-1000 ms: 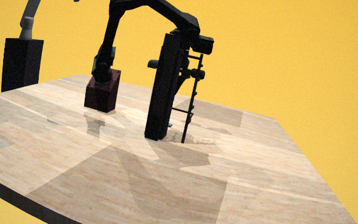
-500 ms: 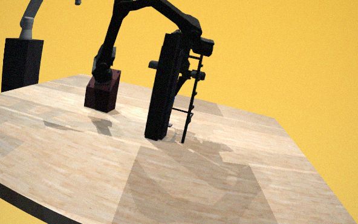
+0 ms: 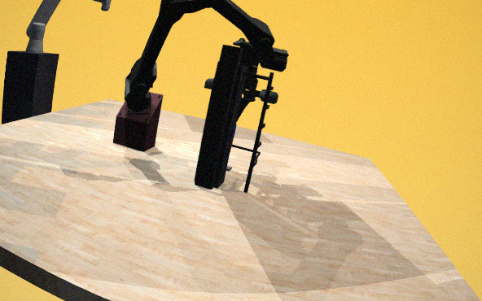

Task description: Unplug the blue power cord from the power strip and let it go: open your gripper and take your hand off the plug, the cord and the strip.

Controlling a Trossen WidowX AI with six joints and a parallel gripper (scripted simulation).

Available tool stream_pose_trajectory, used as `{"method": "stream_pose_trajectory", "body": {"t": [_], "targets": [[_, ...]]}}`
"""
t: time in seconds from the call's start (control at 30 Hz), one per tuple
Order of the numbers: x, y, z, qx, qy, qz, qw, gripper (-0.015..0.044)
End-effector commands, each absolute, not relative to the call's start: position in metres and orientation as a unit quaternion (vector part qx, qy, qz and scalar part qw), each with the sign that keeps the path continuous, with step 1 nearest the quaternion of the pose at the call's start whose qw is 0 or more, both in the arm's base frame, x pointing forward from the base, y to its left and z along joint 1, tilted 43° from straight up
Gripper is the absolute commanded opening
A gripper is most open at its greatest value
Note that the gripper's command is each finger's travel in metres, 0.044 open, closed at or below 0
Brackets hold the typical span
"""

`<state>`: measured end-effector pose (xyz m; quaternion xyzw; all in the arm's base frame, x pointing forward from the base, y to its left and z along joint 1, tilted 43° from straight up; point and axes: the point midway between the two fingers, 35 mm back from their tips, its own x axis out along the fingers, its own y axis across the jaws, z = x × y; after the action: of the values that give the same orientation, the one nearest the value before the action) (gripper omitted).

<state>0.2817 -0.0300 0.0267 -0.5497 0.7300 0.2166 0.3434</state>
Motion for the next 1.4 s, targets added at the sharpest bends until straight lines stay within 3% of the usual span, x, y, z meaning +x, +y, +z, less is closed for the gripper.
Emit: {"method": "stream_pose_trajectory", "body": {"t": [0.0,0.1,1.37], "targets": [[0.281,-0.037,0.029,-0.544,0.735,0.211,0.346,0.0105],[0.281,-0.037,0.029,-0.544,0.735,0.211,0.346,0.0160],[0.276,-0.048,0.052,-0.553,0.729,0.217,0.340,0.0160]]}}
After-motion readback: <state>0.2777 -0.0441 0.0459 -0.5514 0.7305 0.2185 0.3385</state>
